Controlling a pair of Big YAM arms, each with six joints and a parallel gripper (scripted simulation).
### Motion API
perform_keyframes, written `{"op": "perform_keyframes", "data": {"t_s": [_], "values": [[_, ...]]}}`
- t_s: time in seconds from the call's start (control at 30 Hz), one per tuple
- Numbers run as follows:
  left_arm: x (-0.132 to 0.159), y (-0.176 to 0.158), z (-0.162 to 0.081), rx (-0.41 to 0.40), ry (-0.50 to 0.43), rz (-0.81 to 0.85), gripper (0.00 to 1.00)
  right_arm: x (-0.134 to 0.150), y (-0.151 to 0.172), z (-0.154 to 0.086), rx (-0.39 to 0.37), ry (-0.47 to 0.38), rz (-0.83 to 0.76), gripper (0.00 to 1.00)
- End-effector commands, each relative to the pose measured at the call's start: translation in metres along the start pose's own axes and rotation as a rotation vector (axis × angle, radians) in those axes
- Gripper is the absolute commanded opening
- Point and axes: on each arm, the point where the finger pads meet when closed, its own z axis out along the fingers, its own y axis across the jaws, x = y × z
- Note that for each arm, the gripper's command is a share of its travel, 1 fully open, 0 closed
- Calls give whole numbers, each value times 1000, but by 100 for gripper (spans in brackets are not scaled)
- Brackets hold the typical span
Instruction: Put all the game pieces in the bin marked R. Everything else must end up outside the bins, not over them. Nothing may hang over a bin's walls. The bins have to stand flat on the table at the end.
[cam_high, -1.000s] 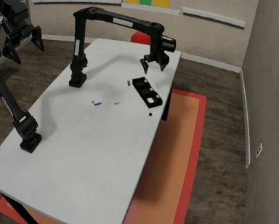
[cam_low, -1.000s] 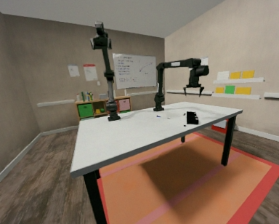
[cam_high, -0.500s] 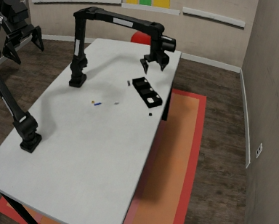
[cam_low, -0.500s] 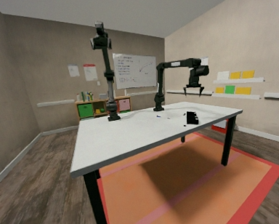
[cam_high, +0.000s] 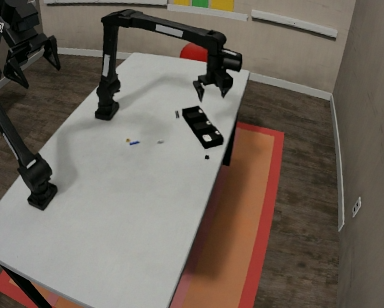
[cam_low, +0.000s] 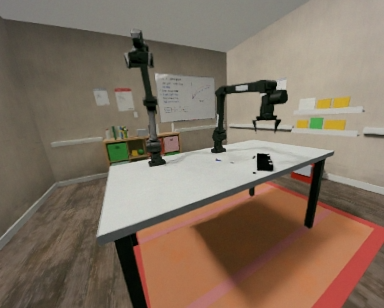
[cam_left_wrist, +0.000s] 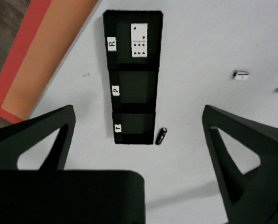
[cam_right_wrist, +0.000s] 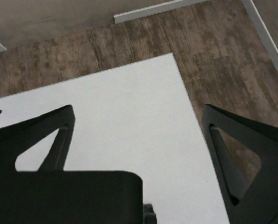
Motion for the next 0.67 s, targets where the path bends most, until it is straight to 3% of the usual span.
{"op": "perform_keyframes", "data": {"t_s": [0.0,0.63], "values": [[-7,8,-16,-22,-23,1,100,-10,-3,-14,7,-23,10,100],[-7,8,-16,-22,-23,1,100,-10,-3,-14,7,-23,10,100]]}}
